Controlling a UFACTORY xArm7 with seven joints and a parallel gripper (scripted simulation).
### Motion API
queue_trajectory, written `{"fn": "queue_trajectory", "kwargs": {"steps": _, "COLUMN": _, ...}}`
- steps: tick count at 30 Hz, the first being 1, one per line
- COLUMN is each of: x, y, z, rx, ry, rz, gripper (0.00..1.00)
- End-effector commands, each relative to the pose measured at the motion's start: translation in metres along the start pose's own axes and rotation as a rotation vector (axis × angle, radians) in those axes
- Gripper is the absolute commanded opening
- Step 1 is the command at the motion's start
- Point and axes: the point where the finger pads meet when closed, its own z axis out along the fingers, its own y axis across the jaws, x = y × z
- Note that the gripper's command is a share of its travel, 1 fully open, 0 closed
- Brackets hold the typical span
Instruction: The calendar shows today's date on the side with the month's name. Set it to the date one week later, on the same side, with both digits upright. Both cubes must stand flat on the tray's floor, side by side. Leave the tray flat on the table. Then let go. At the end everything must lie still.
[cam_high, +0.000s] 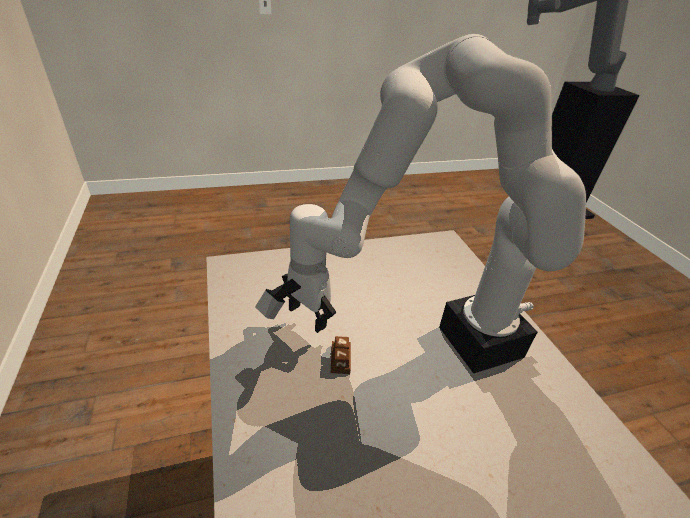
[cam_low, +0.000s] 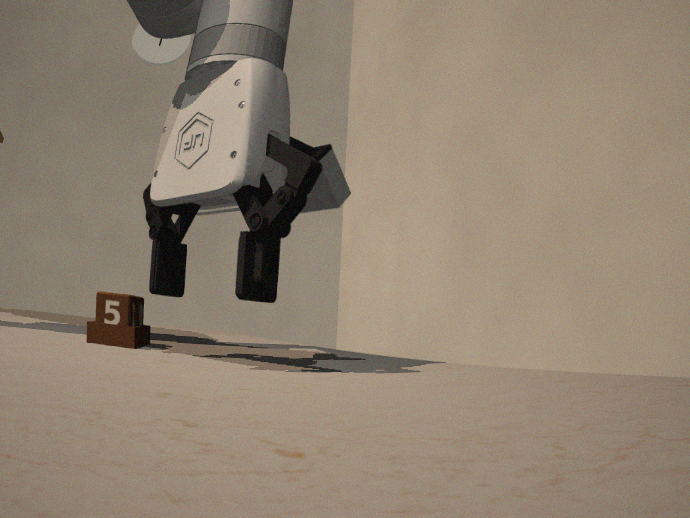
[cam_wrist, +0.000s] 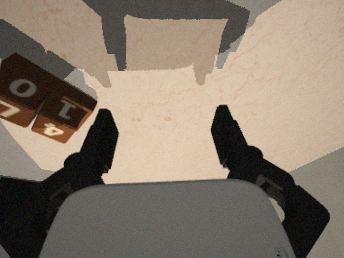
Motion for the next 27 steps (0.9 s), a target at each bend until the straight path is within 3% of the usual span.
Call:
{"fn": "queue_trajectory", "kwargs": {"steps": 1, "x": 0.001, "y": 0.001, "z": -0.001, "rx": -0.003, "ry": 0.003, "rz": 0.0, "gripper": 1.0}}
{"fn": "queue_trajectory", "kwargs": {"steps": 27, "x": 0.001, "y": 0.001, "z": -0.015, "rx": -0.003, "ry": 0.003, "rz": 0.008, "gripper": 1.0}}
